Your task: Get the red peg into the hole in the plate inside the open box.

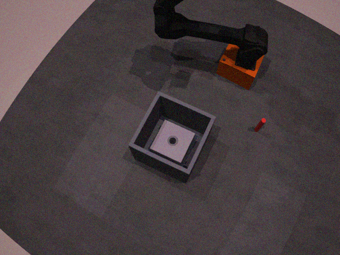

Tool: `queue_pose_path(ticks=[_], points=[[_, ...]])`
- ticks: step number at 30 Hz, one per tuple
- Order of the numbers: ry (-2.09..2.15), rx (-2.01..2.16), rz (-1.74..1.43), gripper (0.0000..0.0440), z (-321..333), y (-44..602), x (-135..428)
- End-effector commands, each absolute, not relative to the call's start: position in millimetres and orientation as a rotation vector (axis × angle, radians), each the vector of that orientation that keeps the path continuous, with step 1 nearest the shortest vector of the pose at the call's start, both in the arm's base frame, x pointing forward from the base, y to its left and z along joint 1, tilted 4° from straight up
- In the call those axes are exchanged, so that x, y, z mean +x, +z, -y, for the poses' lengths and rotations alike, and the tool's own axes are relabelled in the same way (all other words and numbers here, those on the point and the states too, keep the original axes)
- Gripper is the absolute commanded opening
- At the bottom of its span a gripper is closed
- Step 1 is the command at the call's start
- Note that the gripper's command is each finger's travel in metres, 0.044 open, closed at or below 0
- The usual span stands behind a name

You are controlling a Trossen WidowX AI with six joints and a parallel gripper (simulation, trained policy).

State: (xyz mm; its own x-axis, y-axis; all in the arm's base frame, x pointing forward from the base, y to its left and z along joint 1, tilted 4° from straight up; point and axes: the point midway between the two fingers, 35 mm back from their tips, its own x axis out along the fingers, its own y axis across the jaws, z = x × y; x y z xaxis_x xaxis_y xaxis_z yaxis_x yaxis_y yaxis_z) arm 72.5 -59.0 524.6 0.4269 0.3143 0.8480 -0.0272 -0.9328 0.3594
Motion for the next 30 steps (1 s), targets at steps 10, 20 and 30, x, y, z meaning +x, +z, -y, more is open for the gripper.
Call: queue_pose_path(ticks=[10, 20, 30], points=[[1.459, 2.125, -0.408, 0.044, 5, 535, 52], [1.221, 1.926, -0.51, 0.044, -62, 519, 59], [0.924, 1.771, -0.616, 0.044, -117, 481, 88]])
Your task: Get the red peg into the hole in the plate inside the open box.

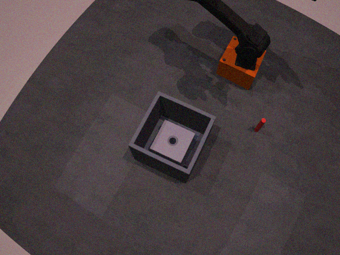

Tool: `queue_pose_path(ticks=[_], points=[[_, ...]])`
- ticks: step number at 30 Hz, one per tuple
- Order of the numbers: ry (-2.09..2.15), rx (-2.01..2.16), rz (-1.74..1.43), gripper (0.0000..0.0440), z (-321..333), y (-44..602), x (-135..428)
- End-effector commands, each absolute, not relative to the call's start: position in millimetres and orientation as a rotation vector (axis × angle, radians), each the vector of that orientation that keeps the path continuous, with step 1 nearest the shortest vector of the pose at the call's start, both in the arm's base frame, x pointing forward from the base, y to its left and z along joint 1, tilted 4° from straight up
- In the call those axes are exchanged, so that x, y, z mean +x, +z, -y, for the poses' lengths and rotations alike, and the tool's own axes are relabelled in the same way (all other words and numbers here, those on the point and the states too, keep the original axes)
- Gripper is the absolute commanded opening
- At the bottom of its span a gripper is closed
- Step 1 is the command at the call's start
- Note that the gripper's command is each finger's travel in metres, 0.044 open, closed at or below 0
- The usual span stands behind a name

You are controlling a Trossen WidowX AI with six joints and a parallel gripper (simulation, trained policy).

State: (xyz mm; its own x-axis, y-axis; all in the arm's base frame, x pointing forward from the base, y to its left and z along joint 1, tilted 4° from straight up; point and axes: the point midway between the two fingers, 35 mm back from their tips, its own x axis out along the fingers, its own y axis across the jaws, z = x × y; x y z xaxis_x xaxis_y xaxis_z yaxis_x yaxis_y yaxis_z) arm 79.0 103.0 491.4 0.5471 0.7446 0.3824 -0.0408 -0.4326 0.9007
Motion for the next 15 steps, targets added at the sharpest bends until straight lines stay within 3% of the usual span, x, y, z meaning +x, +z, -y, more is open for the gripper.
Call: queue_pose_path(ticks=[1, 15], points=[[0.899, 1.757, -0.634, 0.044, -123, 476, 91], [0.419, 1.598, -0.754, 0.044, -156, 400, 153]])
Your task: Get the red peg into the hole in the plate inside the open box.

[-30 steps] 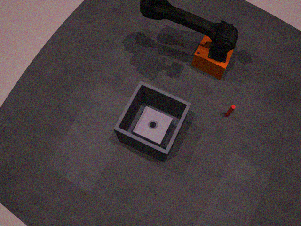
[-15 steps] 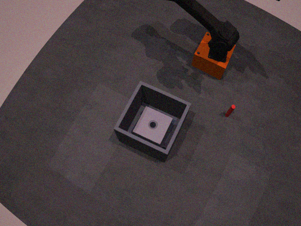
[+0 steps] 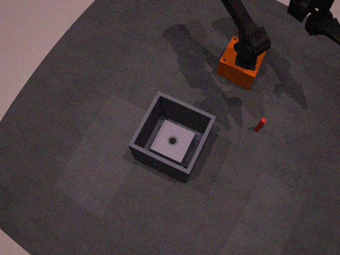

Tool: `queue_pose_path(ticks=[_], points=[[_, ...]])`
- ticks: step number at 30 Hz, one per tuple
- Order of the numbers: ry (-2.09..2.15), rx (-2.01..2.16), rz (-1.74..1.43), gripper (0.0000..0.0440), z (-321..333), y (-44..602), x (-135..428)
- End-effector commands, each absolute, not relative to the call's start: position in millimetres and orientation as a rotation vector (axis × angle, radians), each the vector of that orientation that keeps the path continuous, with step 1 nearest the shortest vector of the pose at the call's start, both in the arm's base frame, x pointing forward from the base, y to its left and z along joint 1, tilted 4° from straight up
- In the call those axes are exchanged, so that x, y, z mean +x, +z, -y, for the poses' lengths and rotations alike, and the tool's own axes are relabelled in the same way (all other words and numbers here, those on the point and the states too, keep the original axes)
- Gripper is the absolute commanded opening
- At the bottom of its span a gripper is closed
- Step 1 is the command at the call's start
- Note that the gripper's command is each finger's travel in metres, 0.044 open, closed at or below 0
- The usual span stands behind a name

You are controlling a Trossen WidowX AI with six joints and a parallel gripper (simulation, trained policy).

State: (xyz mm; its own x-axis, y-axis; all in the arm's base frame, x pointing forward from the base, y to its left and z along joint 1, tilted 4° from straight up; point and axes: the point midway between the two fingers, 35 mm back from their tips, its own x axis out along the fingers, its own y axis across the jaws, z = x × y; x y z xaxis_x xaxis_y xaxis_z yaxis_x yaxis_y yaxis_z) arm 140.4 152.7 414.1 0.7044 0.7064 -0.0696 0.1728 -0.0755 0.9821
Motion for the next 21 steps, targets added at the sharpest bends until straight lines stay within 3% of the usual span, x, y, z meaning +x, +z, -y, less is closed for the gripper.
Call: queue_pose_path(ticks=[1, 21], points=[[0.385, 1.589, -0.764, 0.044, -157, 394, 157], [-0.248, 1.439, -1.009, 0.044, -147, 268, 213]])
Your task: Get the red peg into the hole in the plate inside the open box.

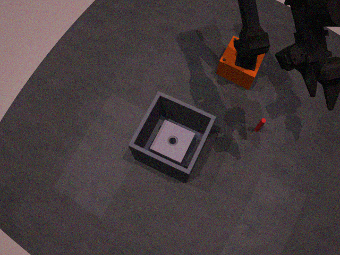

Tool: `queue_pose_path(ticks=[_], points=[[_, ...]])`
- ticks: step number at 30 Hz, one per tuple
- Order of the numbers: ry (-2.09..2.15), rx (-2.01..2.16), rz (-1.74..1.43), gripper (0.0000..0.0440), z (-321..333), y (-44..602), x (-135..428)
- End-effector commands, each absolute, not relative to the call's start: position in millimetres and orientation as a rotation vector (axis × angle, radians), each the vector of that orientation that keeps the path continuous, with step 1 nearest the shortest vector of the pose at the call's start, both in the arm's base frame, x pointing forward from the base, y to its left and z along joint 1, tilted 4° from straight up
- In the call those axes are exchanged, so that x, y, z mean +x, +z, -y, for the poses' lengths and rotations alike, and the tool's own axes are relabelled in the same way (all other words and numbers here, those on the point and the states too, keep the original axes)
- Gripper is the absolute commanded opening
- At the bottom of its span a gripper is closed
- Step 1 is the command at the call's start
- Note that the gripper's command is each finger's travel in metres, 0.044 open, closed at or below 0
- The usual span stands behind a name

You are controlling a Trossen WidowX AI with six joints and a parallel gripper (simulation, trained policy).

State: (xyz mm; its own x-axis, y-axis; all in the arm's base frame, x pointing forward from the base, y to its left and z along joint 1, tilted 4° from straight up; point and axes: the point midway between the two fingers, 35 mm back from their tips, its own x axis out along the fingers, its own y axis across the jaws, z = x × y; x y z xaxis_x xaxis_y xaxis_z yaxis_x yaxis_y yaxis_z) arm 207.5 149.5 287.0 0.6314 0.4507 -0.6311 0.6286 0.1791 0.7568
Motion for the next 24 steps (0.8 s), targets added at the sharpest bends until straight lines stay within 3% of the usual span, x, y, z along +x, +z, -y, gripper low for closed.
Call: queue_pose_path(ticks=[1, 24], points=[[-0.276, 1.434, -1.022, 0.044, -146, 262, 214], [-0.807, 1.257, -1.289, 0.044, -121, 145, 209]])
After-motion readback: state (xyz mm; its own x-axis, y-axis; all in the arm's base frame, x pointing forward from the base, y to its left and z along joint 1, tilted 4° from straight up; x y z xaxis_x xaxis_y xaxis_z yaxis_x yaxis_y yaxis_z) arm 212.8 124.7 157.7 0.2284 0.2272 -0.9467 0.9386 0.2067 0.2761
